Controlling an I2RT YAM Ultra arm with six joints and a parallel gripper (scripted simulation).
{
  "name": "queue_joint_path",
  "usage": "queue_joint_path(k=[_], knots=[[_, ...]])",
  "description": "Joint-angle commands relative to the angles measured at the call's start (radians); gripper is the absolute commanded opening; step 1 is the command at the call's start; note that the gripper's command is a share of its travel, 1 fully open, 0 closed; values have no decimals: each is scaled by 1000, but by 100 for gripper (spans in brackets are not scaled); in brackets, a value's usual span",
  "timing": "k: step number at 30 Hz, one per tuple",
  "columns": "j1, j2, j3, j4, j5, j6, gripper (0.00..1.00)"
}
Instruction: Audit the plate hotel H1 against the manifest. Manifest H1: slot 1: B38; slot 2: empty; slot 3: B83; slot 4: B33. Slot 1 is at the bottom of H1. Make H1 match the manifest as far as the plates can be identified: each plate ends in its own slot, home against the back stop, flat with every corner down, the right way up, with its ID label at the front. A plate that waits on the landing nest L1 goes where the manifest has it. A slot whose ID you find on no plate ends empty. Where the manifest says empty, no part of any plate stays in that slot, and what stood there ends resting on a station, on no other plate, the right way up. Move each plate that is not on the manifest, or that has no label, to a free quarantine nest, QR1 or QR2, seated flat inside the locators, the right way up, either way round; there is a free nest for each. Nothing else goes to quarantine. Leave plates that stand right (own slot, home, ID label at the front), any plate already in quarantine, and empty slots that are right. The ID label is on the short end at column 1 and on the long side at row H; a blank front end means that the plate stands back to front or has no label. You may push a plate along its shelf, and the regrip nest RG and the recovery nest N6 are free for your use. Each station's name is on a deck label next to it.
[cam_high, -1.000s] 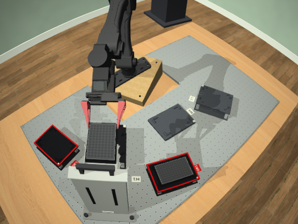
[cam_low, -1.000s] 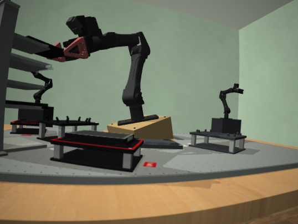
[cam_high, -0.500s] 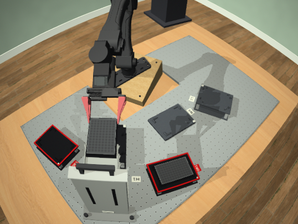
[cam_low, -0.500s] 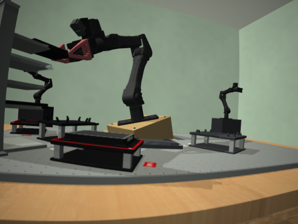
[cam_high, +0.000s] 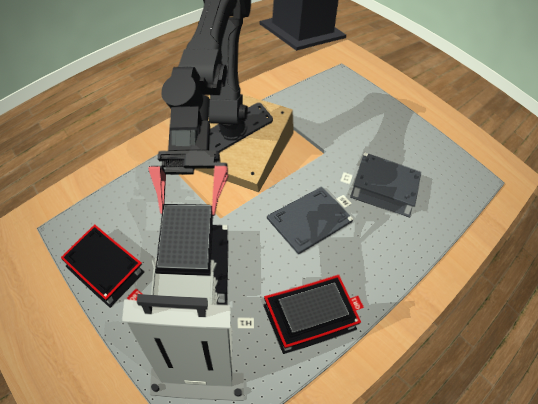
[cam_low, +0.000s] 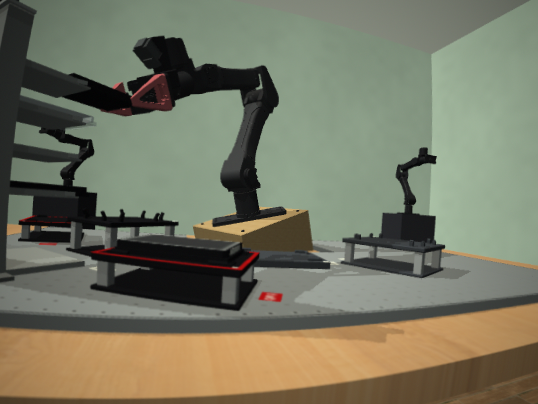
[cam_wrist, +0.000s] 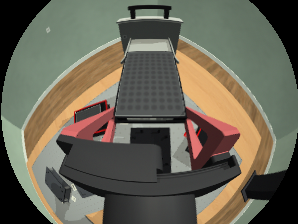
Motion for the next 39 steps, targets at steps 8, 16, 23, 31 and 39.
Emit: queue_joint_path(k=[8, 16, 23, 31, 39], knots=[[-12, -51, -16, -22, -15, -3, 86], [-25, -97, -39, -45, -27, -7, 86], [-37, -137, -58, -68, -39, -10, 86], [-49, -173, -73, -88, -51, -13, 86], [-68, -220, -92, -118, -69, -18, 86]])
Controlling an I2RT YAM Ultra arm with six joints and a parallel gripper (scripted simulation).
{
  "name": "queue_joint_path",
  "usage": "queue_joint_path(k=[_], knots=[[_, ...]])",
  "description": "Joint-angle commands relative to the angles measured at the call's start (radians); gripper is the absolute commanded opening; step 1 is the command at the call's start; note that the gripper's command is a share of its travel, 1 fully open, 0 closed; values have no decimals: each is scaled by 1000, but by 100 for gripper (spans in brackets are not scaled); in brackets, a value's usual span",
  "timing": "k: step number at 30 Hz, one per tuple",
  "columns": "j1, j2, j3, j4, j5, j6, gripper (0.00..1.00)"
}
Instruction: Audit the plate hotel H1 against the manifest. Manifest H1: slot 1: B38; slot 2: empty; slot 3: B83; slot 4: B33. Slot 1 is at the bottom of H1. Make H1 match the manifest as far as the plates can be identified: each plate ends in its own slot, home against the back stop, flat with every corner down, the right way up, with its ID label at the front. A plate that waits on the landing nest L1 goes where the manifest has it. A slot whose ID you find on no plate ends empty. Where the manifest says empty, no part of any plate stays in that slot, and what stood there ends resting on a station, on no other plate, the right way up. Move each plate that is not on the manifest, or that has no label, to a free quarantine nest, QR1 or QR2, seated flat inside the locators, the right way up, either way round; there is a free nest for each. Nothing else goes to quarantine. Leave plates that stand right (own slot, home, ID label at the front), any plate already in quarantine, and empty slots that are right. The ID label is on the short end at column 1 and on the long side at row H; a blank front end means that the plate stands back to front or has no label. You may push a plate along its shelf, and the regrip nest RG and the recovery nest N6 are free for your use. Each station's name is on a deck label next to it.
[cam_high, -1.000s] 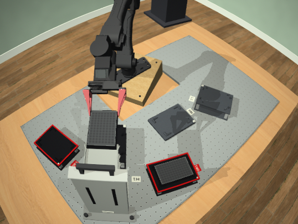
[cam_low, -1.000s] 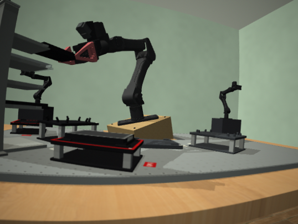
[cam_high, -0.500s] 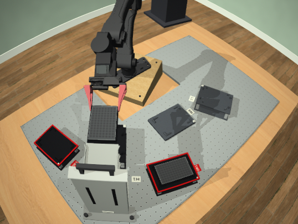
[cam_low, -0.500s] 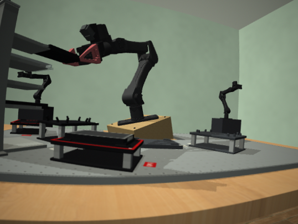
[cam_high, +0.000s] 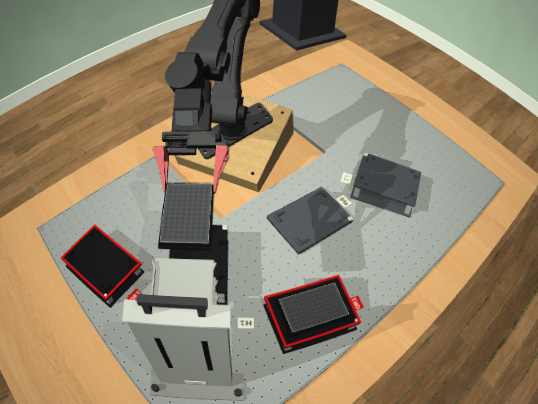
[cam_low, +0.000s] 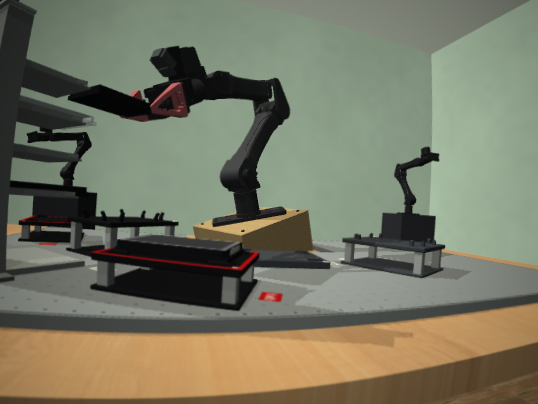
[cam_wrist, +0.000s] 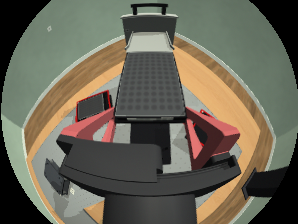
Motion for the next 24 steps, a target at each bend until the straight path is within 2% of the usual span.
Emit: queue_joint_path(k=[1, 24], knots=[[-10, -23, 2, -9, -14, -4, 86], [-69, -133, -65, -57, -72, -20, 86]])
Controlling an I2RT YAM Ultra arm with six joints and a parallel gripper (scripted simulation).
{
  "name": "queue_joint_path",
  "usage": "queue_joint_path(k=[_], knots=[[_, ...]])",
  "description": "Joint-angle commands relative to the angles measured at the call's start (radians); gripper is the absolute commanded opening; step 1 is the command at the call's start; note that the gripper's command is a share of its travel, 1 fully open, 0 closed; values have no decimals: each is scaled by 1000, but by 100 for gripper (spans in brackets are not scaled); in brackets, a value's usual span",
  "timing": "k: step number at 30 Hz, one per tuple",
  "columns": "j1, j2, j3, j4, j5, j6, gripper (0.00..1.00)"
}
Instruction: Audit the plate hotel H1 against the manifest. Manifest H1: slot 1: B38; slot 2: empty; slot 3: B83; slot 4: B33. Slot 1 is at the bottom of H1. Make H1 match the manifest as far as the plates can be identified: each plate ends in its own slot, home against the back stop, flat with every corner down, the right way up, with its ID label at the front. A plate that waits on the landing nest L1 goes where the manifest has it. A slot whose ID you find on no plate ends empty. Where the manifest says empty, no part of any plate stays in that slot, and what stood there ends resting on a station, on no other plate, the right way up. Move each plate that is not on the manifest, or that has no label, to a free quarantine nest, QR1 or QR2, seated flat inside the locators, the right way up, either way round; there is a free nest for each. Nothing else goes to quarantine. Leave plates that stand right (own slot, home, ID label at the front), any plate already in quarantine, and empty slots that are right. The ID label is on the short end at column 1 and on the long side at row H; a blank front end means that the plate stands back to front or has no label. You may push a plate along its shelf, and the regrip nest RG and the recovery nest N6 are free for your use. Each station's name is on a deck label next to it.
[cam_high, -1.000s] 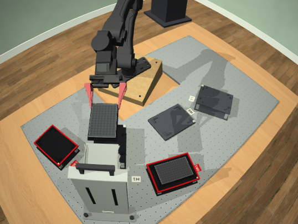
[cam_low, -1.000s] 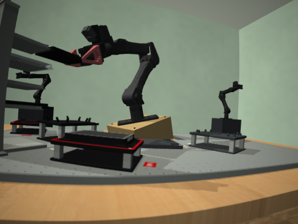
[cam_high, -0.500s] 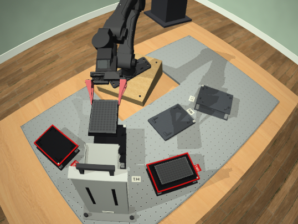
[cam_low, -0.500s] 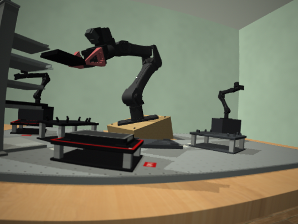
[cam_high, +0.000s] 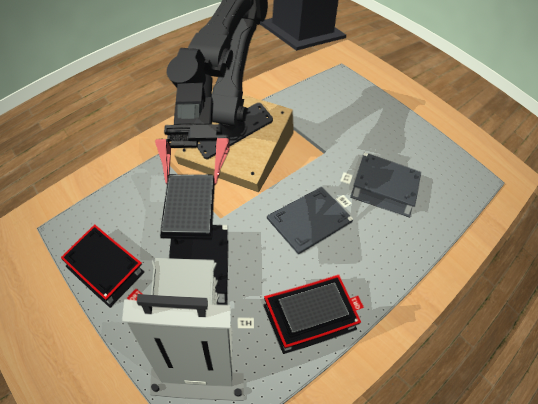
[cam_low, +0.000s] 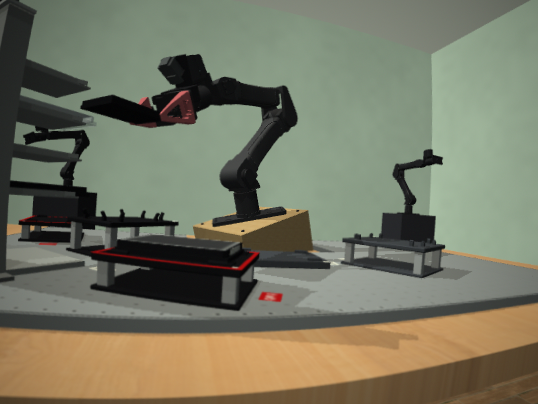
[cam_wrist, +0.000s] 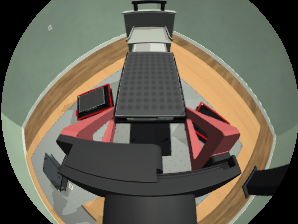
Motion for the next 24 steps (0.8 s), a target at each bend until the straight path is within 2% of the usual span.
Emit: queue_joint_path(k=[1, 11, 24], knots=[[-12, -22, 0, -4, -18, -5, 86], [-56, -82, -31, -36, -60, -17, 86], [-58, -84, -54, -16, -62, -17, 86]])
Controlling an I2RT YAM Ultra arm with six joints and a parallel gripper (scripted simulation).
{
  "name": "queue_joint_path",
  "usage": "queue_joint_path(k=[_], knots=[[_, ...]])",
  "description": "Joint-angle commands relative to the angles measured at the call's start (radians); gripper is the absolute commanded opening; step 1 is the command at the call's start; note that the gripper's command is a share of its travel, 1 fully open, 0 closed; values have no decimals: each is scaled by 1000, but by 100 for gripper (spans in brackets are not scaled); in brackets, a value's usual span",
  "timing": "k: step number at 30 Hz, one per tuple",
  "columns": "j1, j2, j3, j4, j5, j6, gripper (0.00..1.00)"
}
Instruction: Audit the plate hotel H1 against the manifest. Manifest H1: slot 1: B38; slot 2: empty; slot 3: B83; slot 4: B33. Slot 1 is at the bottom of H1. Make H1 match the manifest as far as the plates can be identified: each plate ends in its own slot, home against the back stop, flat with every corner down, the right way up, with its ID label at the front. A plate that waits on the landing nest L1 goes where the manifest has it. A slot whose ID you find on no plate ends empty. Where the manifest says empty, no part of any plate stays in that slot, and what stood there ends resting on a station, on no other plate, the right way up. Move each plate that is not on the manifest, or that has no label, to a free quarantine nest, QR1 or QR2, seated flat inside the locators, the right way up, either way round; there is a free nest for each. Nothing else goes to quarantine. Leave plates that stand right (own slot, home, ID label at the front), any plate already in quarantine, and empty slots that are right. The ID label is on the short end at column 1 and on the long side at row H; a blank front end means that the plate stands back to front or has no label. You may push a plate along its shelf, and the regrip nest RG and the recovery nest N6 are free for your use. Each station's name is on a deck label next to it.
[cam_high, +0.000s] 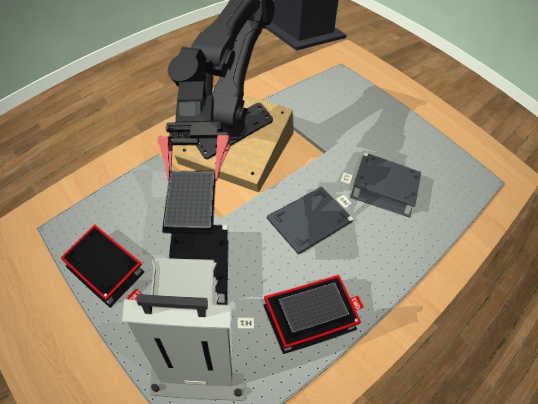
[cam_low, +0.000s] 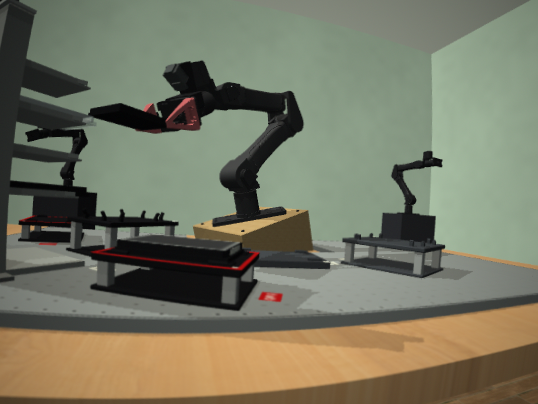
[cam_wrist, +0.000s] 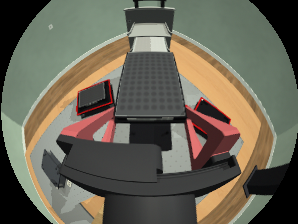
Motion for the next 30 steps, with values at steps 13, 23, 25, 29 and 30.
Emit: queue_joint_path(k=[13, 23, 25, 29, 30], knots=[[-3, -4, -18, 32, -6, -2, 86], [-4, -5, -34, 47, -8, -2, 86], [-4, -5, -38, 51, -8, -2, 86], [-5, -6, -46, 58, -8, -2, 86], [-5, -6, -48, 60, -9, -3, 86]])
